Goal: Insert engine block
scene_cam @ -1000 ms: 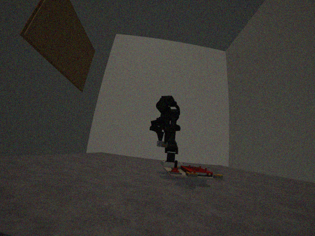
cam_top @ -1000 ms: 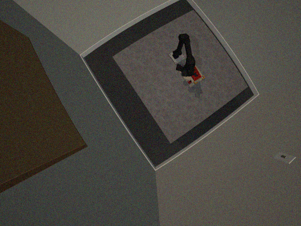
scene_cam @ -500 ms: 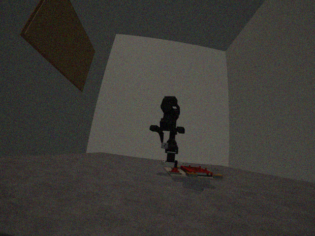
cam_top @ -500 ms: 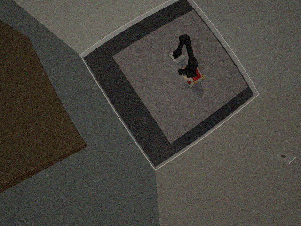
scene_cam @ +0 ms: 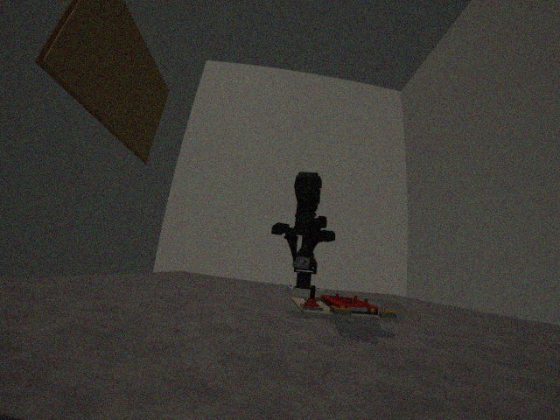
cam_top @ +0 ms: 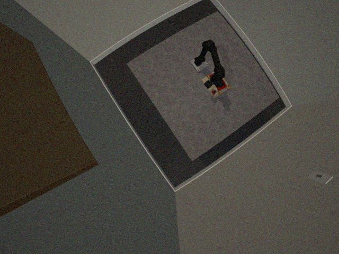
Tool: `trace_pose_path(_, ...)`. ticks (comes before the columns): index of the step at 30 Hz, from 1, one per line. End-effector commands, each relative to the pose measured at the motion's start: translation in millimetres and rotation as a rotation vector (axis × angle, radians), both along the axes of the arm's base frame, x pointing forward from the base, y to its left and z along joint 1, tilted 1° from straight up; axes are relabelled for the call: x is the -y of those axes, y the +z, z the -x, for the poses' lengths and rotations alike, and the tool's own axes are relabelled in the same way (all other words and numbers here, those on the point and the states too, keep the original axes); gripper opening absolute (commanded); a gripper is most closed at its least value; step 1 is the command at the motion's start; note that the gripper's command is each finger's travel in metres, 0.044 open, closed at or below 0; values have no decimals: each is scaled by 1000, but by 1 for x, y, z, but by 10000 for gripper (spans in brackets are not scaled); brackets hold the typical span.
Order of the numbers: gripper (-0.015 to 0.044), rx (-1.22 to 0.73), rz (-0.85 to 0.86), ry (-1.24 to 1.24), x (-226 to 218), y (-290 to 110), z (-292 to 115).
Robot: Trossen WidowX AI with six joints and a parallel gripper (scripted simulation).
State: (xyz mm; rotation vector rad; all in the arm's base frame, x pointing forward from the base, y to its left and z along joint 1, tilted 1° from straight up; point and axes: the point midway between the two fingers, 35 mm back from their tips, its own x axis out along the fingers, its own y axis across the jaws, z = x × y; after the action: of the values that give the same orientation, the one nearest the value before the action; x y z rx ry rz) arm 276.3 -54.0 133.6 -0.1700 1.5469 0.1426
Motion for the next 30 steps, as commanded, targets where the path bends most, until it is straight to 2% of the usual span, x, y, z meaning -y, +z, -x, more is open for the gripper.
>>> trace_pose_path(1, 0, -3, -2, 132, -6, -3, -5)
trace_pose_path(30, 0, -16, 14, 1136, -49, -21, -30)
